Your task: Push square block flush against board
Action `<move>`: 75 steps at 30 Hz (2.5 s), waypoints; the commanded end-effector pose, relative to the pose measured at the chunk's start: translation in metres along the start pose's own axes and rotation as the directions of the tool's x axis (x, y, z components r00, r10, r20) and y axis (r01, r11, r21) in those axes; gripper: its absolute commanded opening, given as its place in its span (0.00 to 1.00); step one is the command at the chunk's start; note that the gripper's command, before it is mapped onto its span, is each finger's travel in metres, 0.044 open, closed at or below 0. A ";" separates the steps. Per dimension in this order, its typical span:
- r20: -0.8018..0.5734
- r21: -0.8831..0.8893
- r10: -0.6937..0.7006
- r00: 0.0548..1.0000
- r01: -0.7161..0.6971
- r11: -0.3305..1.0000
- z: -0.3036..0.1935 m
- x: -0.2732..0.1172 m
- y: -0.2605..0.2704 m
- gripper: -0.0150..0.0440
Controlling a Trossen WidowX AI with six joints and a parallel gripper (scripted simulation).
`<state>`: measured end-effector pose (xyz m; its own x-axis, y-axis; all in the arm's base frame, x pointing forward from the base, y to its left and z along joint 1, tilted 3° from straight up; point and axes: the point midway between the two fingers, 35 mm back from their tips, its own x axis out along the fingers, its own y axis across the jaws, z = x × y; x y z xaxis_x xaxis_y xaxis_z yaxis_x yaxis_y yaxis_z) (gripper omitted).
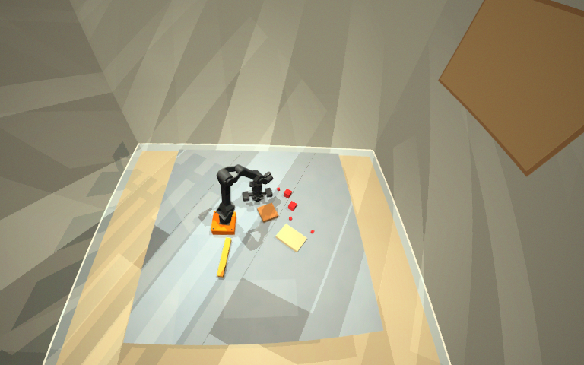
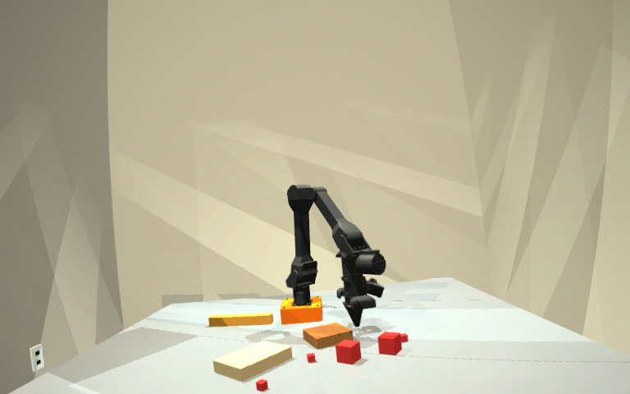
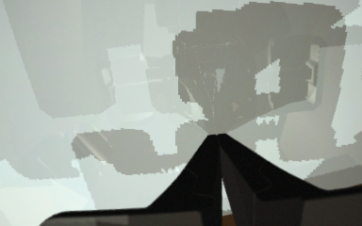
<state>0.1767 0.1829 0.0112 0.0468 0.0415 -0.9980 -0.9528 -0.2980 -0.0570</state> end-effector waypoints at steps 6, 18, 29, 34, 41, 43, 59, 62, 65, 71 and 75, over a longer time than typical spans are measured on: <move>0.005 0.003 -0.017 1.000 0.017 1.000 0.001 -0.052 -0.001 0.25; 0.002 -0.177 -0.017 1.000 0.017 0.984 -0.029 -0.051 0.004 0.25; 0.002 -0.177 -0.016 1.000 0.016 0.984 -0.030 0.004 0.004 0.25; 0.002 -0.177 -0.016 1.000 0.016 0.984 -0.030 0.004 0.004 0.25; 0.001 -0.177 -0.016 1.000 0.016 0.984 -0.036 0.004 0.002 0.25; 0.001 -0.177 -0.016 1.000 0.016 0.984 -0.038 0.004 0.001 0.25; -0.001 -0.177 -0.016 1.000 0.016 0.984 -0.054 0.004 -0.004 0.25; -0.001 -0.177 -0.016 1.000 0.016 0.984 -0.057 0.004 -0.005 0.25; -0.002 -0.177 -0.016 1.000 0.016 0.984 -0.060 0.004 -0.005 0.25; -0.002 -0.177 -0.016 1.000 0.016 0.984 -0.066 0.004 -0.007 0.25; -0.002 -0.177 -0.016 1.000 0.016 0.984 -0.069 0.004 -0.009 0.25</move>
<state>0.2031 0.1239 0.0062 0.0620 0.0487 -0.9969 -0.8832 -0.4625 -0.0775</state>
